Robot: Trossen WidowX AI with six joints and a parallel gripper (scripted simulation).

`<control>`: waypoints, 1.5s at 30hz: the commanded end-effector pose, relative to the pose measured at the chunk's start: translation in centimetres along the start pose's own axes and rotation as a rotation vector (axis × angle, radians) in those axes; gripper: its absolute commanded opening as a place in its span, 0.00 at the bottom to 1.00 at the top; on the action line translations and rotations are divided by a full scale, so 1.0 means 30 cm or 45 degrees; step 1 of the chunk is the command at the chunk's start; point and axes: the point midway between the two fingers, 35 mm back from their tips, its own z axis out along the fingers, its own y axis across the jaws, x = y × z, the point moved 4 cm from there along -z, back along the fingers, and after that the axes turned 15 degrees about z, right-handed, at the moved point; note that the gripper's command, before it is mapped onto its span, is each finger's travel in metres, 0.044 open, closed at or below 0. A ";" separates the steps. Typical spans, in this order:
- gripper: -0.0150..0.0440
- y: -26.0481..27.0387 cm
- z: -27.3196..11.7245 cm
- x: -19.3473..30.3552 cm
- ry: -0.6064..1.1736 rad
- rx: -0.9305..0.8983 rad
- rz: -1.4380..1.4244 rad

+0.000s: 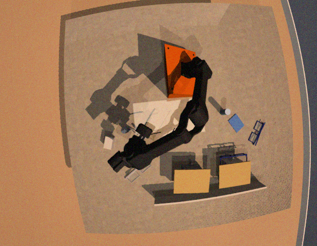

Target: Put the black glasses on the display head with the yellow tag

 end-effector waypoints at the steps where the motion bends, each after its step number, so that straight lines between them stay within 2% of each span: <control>1: 0.25 -0.014 0.007 0.011 0.006 -0.006 -0.140; 5: 0.25 -0.029 0.010 0.019 0.006 -0.006 -0.298; 10: 0.25 -0.034 0.032 0.020 0.006 -0.006 -0.331; 20: 0.25 -0.032 0.209 0.020 0.003 -0.007 -0.336; 45: 0.25 -0.047 0.213 -0.031 0.002 -0.007 -0.337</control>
